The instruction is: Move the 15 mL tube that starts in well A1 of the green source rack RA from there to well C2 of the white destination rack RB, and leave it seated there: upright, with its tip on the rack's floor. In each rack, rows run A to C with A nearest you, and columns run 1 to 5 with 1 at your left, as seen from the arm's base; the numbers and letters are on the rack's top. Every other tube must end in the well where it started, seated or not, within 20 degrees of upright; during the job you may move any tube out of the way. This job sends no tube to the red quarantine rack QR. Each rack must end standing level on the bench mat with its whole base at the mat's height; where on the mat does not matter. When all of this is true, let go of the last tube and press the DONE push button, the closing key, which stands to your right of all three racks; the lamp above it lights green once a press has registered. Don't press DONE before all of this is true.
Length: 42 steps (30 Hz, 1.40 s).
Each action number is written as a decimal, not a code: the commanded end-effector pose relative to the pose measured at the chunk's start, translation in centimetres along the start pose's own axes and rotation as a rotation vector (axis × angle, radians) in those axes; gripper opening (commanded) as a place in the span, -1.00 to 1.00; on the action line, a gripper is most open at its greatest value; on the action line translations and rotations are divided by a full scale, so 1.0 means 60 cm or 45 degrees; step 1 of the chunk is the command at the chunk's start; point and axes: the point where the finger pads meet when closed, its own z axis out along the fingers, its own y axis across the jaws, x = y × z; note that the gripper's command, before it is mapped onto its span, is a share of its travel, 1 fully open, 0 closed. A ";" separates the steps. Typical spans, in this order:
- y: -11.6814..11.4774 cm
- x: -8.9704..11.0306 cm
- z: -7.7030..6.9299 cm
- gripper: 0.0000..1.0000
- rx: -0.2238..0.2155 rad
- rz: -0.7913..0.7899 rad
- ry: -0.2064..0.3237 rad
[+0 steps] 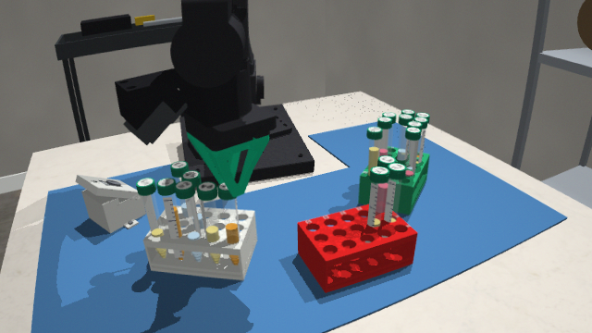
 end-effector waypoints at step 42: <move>0.005 -0.002 -0.071 -0.40 -0.041 -0.002 -0.025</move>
